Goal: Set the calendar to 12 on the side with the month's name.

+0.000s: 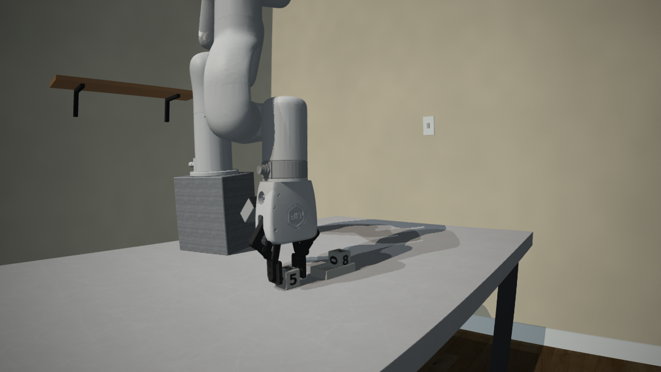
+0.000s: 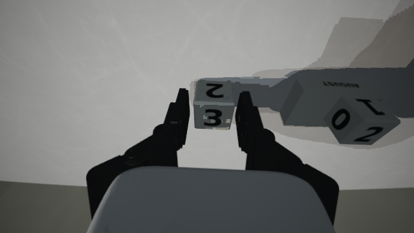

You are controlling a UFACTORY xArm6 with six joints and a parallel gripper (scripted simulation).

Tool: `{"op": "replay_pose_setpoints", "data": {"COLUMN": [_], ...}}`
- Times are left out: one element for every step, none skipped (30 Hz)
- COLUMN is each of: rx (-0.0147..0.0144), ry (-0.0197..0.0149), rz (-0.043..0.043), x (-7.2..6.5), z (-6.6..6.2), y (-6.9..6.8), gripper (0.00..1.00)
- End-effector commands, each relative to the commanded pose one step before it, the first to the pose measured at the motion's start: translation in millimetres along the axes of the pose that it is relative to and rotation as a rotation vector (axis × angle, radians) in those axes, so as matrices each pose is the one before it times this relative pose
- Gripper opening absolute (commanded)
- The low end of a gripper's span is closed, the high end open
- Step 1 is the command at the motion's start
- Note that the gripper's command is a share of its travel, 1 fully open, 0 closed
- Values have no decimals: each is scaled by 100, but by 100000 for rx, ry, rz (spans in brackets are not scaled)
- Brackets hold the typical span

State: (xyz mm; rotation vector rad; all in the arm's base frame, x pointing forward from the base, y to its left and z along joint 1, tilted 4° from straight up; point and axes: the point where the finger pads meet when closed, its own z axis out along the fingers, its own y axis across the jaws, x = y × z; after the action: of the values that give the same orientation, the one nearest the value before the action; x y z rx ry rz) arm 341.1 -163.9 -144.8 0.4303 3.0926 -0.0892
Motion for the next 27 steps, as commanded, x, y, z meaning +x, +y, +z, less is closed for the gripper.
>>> {"op": "replay_pose_setpoints", "data": {"rx": [37,-1,1,-2,0,0,3,0,-2,4,1,-2,-2,5,2,-2,-6,4,4,0,-4,0,0,-3,6,-2,-2], "ry": [-289,0,0,0,0,0,0,0,0,0,0,0,0,0,0,0,0,0,0,0,0,0,0,0,0,0,0], "rz": [3,0,0,0,0,0,0,0,0,0,0,0,0,0,0,0,0,0,0,0,0,0,0,0,0,0,0], "x": [-140,1,-1,2,0,0,-2,1,2,-2,0,1,1,-2,0,1,2,-1,-1,0,1,0,0,1,-1,0,0], "z": [-676,-234,-263,-293,0,0,-314,-335,-350,-361,-370,-376,-380,-386,-389,-390,-391,-398,-399,-395,-384,0,0,-371,-356,-317,-274], "y": [-30,0,0,0,0,0,0,0,0,0,0,0,0,-1,-1,0,1,-1,-1,0,1,0,0,1,-2,0,0], "gripper": [49,49,49,49,49,49,49,49,49,49,49,49,49,49,49,49,49,49,49,49,49,49,49,49,49,49,49]}}
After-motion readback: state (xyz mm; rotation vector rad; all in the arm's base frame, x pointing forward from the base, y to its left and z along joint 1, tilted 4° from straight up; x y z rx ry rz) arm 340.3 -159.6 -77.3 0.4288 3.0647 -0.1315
